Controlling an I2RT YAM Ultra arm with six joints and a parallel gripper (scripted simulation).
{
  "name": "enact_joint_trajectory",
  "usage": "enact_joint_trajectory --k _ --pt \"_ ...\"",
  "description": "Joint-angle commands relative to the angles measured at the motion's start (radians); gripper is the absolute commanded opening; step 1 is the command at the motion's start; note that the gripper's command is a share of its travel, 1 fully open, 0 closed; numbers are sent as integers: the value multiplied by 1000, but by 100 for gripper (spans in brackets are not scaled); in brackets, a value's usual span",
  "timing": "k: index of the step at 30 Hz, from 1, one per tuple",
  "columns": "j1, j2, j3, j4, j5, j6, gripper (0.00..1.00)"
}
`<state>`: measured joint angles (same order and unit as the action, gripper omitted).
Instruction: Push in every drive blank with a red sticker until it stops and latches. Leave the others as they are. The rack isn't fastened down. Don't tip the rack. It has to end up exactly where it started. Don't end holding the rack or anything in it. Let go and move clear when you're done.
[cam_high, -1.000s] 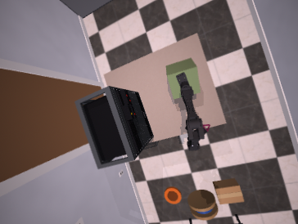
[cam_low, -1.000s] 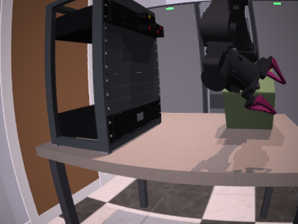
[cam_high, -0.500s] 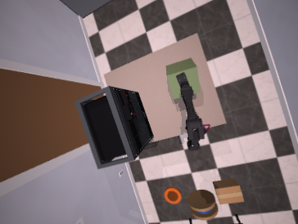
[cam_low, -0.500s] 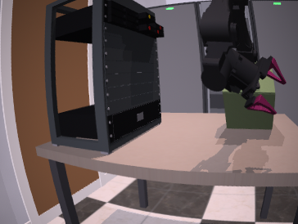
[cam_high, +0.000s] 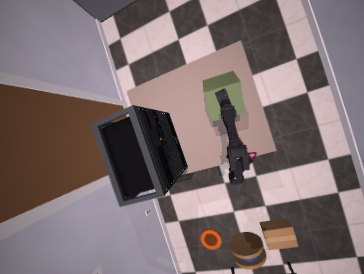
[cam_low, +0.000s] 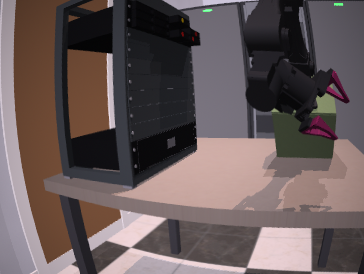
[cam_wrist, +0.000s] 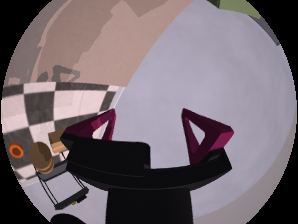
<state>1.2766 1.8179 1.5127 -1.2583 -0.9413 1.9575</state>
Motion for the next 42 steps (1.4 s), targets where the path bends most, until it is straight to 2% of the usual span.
enact_joint_trajectory --k 1,18,21,22,26,36,38,39,42 --pt "0 -8 3 -2 -1 0 100" --pt "-16 -23 -21 8 -2 -10 100" --pt "-17 -27 -17 5 -2 -11 100" --pt "-13 -30 6 8 -3 -10 100" --pt "-25 -31 -25 19 -4 -23 100" --pt "-58 -45 -44 50 -10 -60 100" --pt "-58 -45 -44 50 -10 -60 100" --pt "-63 -48 -16 51 -10 -65 100" --pt "-78 -53 -56 67 -11 -83 100"
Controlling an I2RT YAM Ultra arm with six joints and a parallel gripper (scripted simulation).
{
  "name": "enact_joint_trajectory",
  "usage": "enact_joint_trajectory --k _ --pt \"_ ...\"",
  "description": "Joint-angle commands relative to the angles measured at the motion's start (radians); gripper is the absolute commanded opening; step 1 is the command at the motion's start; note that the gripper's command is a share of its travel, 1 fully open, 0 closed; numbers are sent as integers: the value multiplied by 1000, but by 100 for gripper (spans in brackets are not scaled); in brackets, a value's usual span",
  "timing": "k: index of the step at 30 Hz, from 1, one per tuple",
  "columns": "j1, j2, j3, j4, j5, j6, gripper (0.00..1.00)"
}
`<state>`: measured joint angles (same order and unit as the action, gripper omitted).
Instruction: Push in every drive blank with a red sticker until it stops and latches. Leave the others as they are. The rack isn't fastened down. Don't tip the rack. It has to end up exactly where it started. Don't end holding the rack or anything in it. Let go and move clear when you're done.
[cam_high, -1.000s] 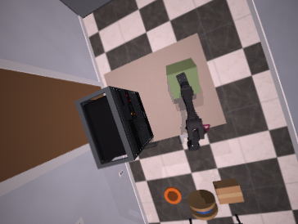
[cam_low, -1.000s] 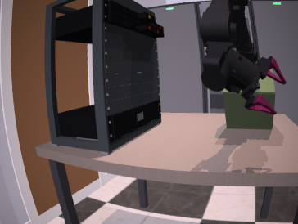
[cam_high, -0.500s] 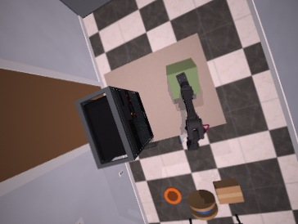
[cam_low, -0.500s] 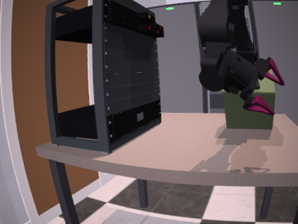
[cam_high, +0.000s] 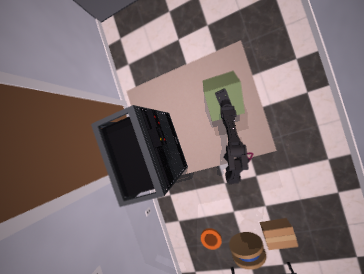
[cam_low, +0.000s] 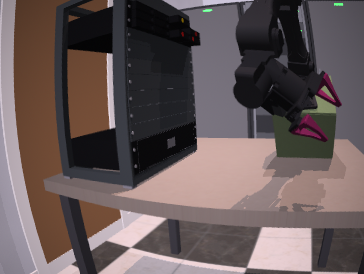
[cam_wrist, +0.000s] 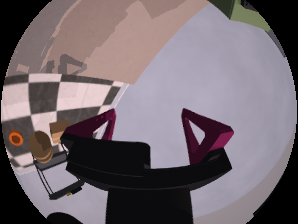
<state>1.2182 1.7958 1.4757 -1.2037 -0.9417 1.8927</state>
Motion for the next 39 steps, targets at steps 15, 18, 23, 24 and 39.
enact_joint_trajectory --k 15,18,23,24,39 --pt "-114 -70 -72 90 -17 -125 100" --pt "-142 -82 -88 114 -18 -157 100" --pt "-195 -104 -117 157 -20 -217 100" --pt "-207 -109 -124 166 -21 -230 100" --pt "-380 -181 -221 307 -30 -427 100"
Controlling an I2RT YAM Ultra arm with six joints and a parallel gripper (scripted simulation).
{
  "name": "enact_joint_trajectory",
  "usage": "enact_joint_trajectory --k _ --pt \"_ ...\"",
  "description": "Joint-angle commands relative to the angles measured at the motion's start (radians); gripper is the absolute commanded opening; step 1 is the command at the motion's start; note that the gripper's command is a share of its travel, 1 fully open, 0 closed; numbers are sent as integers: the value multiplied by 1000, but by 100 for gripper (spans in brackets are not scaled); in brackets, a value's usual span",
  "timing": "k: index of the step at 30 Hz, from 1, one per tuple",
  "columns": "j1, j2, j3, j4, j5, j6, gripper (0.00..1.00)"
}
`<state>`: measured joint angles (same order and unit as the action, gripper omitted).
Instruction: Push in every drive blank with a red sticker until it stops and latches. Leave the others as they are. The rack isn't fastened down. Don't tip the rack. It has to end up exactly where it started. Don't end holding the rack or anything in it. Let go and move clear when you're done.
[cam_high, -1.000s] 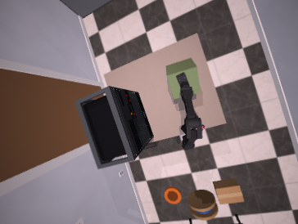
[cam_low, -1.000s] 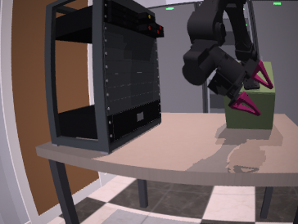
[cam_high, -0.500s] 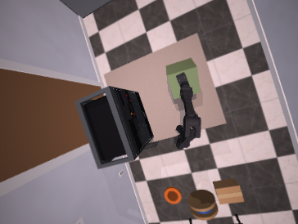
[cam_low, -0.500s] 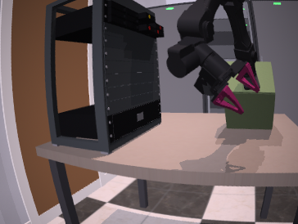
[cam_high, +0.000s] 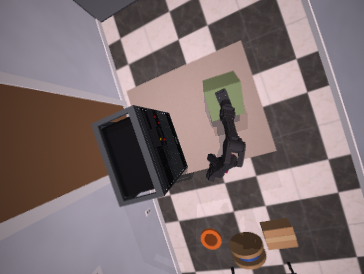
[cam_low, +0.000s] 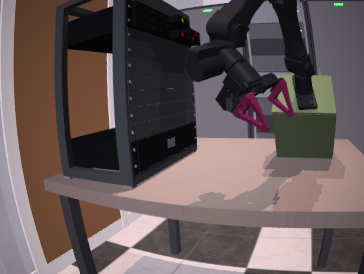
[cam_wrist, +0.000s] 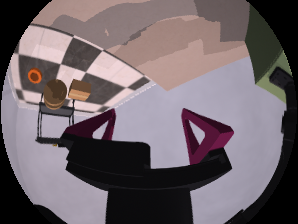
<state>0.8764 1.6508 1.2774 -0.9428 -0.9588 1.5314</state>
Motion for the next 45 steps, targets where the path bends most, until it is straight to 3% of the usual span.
enact_joint_trajectory --k 1,45 --pt "-53 -43 -31 59 -14 -83 100" --pt "-618 -278 -353 525 -54 -727 100"
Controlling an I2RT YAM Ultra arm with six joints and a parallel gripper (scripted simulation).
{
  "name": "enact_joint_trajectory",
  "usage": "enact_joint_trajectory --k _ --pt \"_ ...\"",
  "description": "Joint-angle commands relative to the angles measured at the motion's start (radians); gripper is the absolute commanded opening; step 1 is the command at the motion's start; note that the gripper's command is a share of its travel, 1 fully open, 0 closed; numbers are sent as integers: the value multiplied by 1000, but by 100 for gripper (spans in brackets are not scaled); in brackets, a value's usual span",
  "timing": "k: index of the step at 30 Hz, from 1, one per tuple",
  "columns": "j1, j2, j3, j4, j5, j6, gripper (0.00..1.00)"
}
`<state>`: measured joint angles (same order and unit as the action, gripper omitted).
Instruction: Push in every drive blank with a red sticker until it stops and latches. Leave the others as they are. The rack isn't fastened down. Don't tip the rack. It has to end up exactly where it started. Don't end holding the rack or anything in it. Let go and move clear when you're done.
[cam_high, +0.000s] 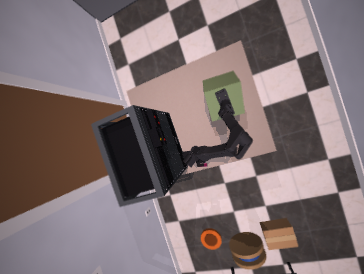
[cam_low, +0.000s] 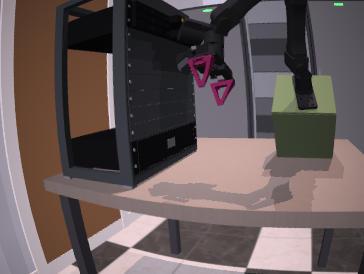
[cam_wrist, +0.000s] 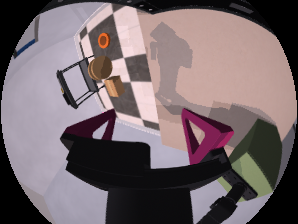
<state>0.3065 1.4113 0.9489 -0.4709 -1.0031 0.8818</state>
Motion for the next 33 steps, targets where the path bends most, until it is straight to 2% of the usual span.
enact_joint_trajectory --k 1,33 --pt "-51 -38 -27 58 -14 -77 100" --pt "-421 -192 -238 365 -41 -500 100"
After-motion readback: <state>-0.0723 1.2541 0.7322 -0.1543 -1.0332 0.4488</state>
